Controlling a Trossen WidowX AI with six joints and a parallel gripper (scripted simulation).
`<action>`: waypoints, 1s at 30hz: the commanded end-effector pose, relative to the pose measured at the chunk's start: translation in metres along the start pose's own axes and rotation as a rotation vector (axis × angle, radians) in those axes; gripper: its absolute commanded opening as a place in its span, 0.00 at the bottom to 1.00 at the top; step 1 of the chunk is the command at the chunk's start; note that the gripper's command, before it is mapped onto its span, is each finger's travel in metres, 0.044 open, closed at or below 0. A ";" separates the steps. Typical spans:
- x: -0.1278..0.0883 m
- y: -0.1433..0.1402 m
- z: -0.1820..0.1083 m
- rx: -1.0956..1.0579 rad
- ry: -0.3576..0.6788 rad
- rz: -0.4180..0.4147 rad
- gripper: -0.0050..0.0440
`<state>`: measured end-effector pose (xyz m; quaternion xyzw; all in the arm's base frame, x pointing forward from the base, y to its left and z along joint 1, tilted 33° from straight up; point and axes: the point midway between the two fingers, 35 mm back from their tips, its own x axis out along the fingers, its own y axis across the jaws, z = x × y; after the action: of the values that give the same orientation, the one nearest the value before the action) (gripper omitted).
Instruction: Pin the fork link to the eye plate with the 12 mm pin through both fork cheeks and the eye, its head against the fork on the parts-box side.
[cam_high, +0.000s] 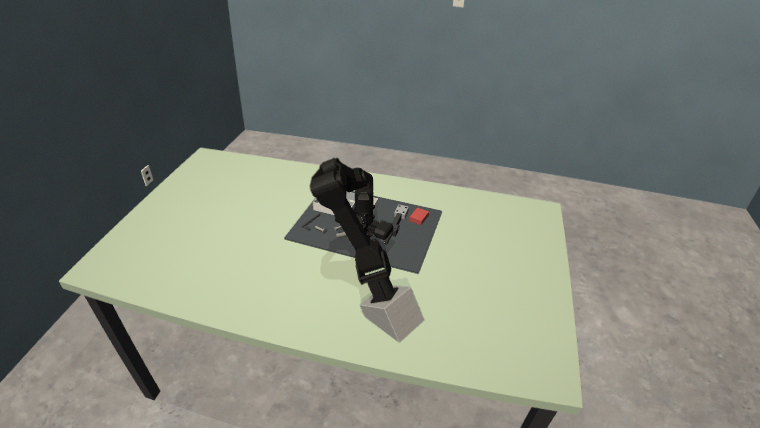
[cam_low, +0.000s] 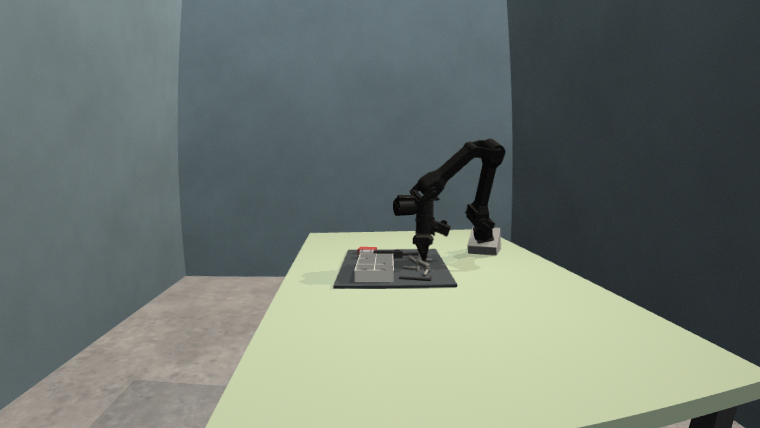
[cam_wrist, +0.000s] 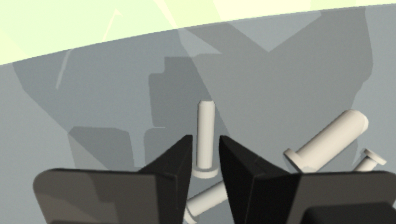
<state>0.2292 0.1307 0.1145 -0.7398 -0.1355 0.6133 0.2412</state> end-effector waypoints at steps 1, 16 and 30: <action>0.000 0.000 0.000 0.002 0.005 0.001 0.27; 0.000 0.000 0.000 0.002 0.005 0.001 0.27; 0.000 0.000 0.000 0.002 0.005 0.000 0.00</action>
<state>0.2293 0.1306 0.1146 -0.7400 -0.1354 0.6131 0.2412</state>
